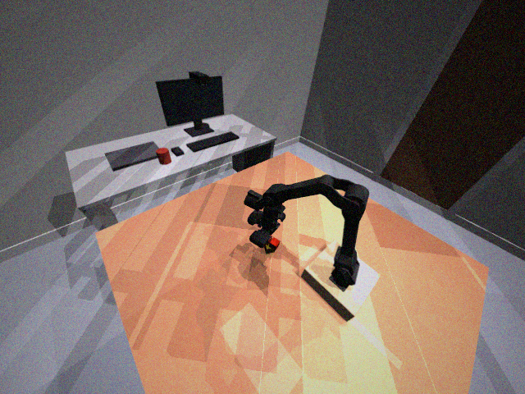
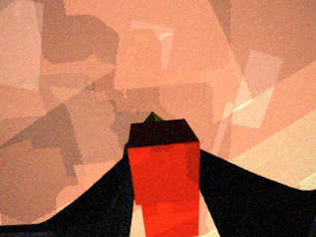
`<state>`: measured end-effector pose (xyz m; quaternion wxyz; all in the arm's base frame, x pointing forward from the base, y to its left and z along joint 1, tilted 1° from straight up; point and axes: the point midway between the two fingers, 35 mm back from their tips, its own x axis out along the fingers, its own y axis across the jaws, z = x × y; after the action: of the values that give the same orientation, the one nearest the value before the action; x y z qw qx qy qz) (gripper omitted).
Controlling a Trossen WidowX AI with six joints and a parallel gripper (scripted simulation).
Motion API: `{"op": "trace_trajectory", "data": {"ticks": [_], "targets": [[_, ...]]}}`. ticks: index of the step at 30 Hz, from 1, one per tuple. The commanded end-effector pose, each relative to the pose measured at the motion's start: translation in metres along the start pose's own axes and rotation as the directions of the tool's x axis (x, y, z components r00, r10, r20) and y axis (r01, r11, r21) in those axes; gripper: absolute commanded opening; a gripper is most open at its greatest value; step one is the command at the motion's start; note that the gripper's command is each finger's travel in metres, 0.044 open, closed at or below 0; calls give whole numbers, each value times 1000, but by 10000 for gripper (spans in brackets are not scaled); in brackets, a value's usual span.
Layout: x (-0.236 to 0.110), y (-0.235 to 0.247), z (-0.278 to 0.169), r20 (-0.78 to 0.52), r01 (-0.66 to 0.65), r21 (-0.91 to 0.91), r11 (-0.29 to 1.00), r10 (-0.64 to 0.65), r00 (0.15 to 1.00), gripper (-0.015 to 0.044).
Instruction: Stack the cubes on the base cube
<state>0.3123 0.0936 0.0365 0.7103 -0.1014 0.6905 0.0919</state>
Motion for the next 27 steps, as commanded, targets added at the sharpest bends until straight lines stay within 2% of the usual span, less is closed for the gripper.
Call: {"op": "trace_trajectory", "data": {"ticks": [1, 24, 27], "targets": [[3, 1, -1, -4, -4, 0, 1000, 4, 1000, 105], [5, 1, -1, -5, -5, 5, 1000, 5, 1000, 105], [5, 1, -1, -5, -5, 5, 1000, 5, 1000, 184]]}}
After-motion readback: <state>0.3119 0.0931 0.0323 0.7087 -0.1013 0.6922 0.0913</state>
